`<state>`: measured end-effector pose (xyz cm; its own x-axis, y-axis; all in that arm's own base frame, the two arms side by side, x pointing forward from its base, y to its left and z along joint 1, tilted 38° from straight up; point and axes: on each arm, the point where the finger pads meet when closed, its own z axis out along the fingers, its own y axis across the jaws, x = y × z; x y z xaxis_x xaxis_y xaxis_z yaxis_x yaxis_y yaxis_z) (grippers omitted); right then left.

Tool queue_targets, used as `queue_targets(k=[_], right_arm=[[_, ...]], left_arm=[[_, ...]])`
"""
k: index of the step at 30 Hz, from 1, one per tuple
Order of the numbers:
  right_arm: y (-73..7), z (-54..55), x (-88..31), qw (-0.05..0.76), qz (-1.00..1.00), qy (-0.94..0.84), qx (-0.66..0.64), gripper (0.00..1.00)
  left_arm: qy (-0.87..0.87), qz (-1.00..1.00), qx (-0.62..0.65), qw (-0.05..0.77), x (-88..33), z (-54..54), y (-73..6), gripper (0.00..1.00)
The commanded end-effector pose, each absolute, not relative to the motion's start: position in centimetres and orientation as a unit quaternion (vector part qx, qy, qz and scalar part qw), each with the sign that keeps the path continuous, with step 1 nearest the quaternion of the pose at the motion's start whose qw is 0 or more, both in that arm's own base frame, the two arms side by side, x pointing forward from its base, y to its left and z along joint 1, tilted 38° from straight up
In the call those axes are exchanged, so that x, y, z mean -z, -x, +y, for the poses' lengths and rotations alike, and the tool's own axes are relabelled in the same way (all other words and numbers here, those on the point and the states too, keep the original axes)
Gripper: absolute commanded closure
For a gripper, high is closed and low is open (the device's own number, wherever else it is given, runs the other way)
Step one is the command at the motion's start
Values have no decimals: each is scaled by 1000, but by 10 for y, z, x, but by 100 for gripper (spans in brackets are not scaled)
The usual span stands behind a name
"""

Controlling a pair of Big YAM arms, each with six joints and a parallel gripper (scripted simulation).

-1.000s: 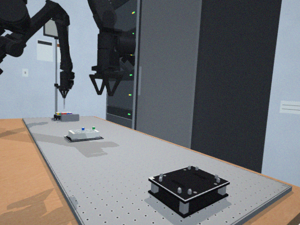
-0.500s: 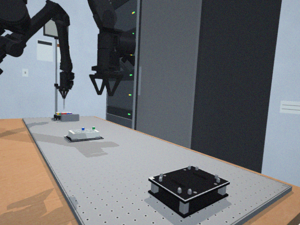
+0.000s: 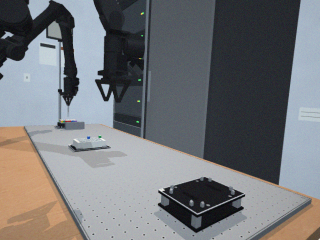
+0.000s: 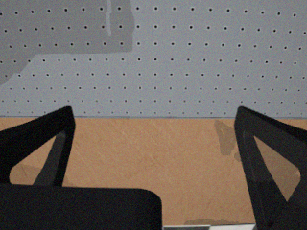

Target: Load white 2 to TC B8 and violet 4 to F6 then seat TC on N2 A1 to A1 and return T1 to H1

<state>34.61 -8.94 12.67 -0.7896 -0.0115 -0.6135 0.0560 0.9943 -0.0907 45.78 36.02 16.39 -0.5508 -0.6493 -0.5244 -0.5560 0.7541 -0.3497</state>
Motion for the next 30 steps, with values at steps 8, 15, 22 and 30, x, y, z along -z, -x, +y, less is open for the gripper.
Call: queue_targets(k=[8, 15, 22, 30], right_arm=[[-351, -91, -136, 332, 942, -13, 55, 0], [-351, -91, -136, 332, 942, -13, 55, 0], [-351, -91, -136, 332, 942, -13, 55, 0], [-351, -91, -136, 332, 942, -13, 55, 0]], left_arm=[[331, 875, 69, 346, -174, 364, -481, 91], [331, 875, 68, 347, -173, 365, -482, 90], [331, 875, 67, 347, -172, 365, -483, 90], [332, 875, 66, 347, -170, 366, -484, 89]])
